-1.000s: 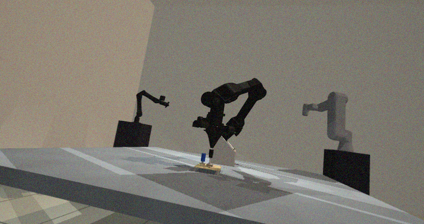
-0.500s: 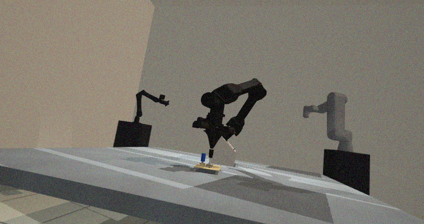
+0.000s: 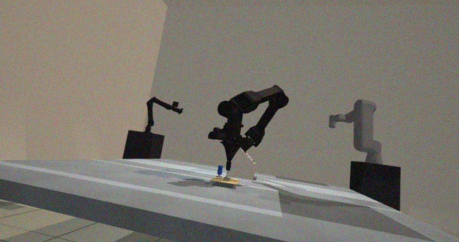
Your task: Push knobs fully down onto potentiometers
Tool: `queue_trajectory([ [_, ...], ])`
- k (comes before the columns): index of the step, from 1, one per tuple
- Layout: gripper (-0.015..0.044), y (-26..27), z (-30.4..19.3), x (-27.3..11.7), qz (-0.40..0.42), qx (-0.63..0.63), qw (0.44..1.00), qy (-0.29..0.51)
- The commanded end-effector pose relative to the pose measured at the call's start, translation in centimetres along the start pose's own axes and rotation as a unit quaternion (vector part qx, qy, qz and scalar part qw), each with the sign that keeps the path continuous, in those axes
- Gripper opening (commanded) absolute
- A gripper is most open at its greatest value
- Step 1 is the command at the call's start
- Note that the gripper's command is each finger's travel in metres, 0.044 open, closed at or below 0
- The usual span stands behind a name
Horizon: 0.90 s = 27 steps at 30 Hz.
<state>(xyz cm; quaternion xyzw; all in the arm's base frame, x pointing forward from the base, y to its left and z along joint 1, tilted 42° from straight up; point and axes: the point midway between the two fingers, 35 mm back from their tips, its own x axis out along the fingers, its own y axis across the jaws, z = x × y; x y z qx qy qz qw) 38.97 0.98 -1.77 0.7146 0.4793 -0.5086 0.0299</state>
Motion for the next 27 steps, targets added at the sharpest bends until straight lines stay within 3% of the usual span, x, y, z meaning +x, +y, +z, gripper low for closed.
queue_trajectory([
  [1, 0.0, -0.02, -0.05, 0.04, -0.001, 0.002, 1.0, 0.002],
  [27, 0.0, -0.03, -0.05, 0.69, -0.001, 0.002, 1.0, 0.002],
])
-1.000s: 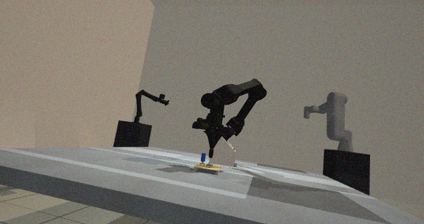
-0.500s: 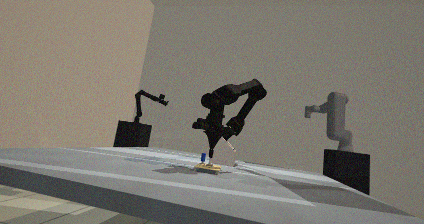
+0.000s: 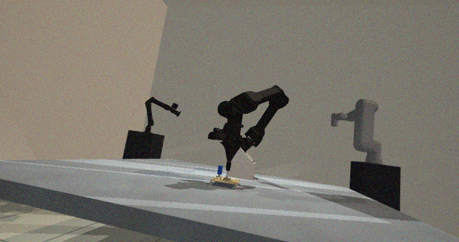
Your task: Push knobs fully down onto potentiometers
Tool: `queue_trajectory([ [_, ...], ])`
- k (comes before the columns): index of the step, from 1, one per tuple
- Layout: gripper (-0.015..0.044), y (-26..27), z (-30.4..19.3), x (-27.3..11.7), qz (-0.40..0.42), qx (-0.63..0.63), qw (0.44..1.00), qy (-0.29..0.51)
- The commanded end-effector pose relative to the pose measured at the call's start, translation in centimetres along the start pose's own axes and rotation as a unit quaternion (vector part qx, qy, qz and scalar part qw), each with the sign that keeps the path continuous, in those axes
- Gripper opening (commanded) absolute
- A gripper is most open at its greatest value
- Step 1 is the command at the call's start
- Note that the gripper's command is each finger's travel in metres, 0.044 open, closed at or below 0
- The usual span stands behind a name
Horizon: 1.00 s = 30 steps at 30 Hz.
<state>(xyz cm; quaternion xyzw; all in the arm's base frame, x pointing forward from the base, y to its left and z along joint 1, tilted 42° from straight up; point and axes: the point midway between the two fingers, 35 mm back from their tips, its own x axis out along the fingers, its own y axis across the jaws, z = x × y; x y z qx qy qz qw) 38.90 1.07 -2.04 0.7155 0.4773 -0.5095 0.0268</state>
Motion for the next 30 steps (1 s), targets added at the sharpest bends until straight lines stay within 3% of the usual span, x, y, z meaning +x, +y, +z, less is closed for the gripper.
queue_trajectory([
  [1, 0.0, -0.1, -0.2, 0.4, -0.001, -0.002, 1.0, 0.001],
  [30, 0.0, -0.1, -0.2, 1.8, -0.001, -0.002, 1.0, 0.001],
])
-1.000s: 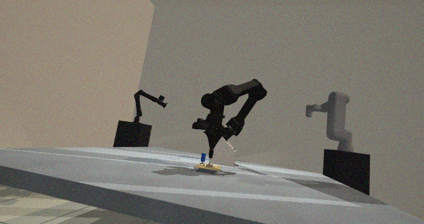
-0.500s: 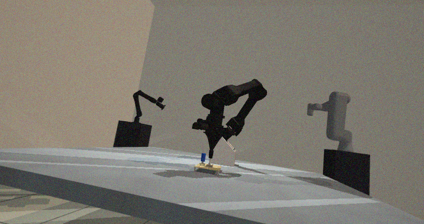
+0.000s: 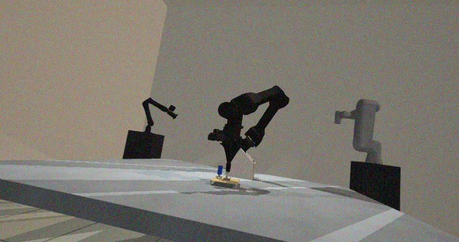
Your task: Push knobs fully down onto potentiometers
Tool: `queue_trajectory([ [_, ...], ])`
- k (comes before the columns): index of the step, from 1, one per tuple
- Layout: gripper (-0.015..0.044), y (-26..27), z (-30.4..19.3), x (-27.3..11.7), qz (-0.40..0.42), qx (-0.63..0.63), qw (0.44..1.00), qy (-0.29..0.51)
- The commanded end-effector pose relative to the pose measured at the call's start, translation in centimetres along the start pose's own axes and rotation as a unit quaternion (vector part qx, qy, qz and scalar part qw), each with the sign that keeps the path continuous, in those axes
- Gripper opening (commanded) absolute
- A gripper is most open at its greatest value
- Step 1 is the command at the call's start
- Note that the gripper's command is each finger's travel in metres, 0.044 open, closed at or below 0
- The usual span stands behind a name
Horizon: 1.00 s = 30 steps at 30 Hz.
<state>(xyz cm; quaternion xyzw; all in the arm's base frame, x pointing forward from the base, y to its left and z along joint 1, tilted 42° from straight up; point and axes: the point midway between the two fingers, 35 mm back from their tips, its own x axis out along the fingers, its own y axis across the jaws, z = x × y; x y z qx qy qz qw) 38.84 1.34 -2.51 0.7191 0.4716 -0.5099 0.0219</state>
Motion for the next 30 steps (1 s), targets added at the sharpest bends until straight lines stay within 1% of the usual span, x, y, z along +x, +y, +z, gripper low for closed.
queue_trajectory([
  [1, 0.0, -0.1, -0.3, 1.3, -0.005, -0.008, 1.0, -0.002],
  [30, 0.0, -0.1, -0.3, 2.3, -0.005, -0.008, 1.0, -0.002],
])
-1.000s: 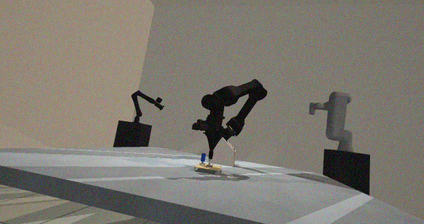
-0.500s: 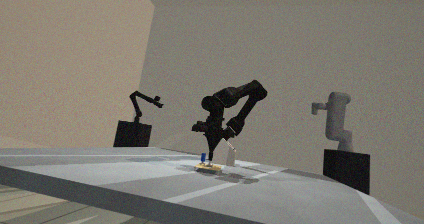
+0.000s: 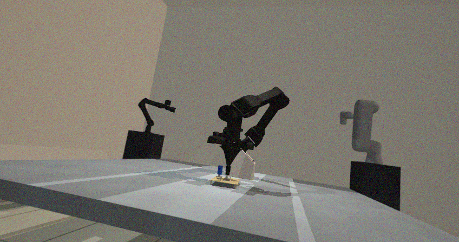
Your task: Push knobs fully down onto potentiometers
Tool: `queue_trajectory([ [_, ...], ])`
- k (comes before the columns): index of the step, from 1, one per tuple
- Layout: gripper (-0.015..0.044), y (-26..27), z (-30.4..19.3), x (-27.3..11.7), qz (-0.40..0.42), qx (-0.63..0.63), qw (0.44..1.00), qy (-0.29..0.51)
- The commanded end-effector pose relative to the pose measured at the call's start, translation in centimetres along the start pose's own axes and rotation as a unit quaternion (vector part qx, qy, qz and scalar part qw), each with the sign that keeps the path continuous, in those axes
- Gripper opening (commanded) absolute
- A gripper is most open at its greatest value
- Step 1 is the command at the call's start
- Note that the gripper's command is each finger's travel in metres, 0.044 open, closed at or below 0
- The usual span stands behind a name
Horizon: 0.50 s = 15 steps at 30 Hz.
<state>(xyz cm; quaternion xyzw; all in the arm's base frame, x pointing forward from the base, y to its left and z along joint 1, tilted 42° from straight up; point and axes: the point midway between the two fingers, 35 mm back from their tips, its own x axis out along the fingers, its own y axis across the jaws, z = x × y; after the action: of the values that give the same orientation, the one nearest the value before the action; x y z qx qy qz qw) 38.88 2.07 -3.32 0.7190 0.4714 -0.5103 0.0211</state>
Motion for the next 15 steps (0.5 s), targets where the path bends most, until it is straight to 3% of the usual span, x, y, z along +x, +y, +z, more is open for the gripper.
queue_trajectory([
  [1, 0.0, -0.11, -0.29, 1.25, -0.005, -0.009, 1.0, -0.002],
  [15, 0.0, -0.11, -0.29, 1.5, -0.005, -0.009, 1.0, -0.002],
])
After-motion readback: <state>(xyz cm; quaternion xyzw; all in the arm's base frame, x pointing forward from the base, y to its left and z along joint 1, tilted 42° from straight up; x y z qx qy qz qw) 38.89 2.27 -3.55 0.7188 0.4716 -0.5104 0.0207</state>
